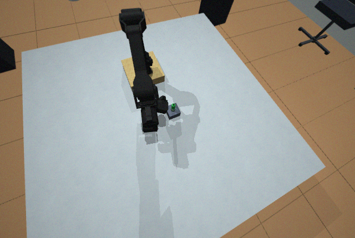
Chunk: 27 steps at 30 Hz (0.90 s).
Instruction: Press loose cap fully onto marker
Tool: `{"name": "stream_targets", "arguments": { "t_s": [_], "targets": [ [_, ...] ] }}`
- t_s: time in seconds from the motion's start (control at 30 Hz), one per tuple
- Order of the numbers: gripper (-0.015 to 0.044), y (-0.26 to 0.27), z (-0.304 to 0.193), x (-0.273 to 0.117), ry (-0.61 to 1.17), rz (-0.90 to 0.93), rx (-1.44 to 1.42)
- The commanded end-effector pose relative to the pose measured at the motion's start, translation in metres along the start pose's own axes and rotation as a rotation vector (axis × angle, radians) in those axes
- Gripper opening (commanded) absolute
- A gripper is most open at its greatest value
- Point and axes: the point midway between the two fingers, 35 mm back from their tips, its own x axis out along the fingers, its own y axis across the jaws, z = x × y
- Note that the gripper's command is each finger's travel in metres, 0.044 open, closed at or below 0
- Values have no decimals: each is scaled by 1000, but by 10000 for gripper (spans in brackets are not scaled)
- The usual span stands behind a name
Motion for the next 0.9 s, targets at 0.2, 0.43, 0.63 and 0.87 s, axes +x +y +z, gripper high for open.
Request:
{"name": "stream_targets", "arguments": {
  "t_s": [0.2, 0.43, 0.63, 0.87],
  "targets": [
    [0, 2, 11, -17, -5, -4, -1],
    [0, 6, 33, -28, -8, -3, -1],
    [0, 11, 51, -38, -10, -2, -1],
    [0, 19, 71, -49, -12, -2, -1]
  ]
}}
